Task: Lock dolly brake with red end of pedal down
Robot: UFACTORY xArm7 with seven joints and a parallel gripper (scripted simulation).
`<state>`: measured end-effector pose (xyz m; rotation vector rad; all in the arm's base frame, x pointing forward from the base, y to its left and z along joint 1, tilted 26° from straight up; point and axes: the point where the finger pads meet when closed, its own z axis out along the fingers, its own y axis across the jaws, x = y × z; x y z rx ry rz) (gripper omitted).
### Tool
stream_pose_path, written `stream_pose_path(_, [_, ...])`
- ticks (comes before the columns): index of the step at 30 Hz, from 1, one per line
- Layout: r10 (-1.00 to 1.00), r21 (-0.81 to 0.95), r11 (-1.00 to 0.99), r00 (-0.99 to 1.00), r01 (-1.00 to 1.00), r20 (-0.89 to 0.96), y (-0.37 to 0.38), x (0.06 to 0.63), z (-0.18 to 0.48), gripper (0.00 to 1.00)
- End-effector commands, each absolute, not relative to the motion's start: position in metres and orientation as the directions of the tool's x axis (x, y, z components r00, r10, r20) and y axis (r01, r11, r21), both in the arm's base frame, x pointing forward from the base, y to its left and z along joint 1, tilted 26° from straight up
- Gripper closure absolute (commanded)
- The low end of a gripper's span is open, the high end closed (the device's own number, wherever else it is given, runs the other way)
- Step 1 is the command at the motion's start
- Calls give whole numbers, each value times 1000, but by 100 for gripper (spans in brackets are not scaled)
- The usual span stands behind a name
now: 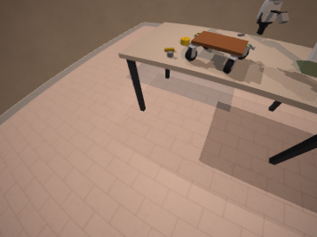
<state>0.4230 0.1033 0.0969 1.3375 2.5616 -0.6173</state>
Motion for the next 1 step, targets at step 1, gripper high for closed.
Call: stream_pose_path(1, [738, -271, 509, -577, 817, -349, 105, 424, 98, 100])
